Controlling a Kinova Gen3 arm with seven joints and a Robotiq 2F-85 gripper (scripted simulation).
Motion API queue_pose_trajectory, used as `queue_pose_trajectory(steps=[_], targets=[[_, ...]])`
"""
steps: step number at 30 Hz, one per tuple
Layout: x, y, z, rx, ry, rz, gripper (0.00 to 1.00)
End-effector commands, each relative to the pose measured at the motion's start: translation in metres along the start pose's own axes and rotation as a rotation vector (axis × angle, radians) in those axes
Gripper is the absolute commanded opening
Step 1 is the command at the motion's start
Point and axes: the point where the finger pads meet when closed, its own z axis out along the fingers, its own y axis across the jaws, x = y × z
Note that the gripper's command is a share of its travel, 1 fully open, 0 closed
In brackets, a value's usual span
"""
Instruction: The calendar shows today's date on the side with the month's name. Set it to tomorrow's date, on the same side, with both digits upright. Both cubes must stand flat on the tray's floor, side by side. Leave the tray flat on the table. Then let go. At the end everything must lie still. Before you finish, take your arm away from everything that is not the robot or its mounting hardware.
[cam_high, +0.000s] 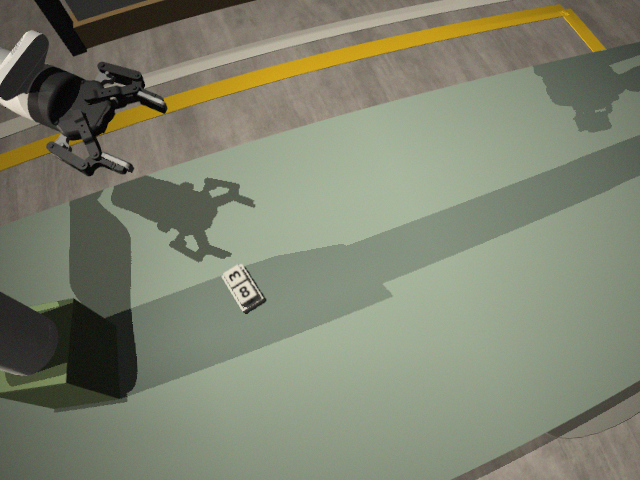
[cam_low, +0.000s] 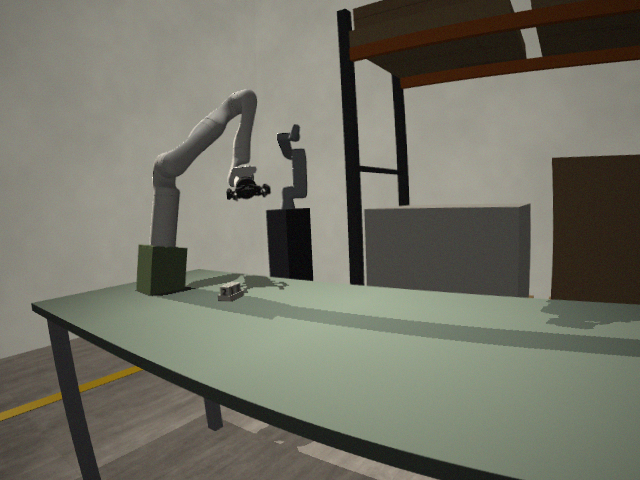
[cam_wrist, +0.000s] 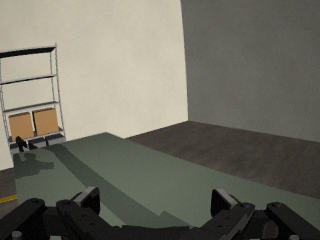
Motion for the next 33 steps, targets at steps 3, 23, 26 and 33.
queue_pose_trajectory(steps=[3, 23, 26, 33], targets=[[-0.005, 0.033, 0.028, -0.178, -0.049, 0.049, 1.00], [-0.064, 0.139, 0.061, -0.798, -0.326, 0.359, 1.00], [-0.073, 0.148, 0.060, -0.882, -0.368, 0.428, 1.00], [-0.091, 0.156, 0.058, -1.033, -0.447, 0.584, 1.00]])
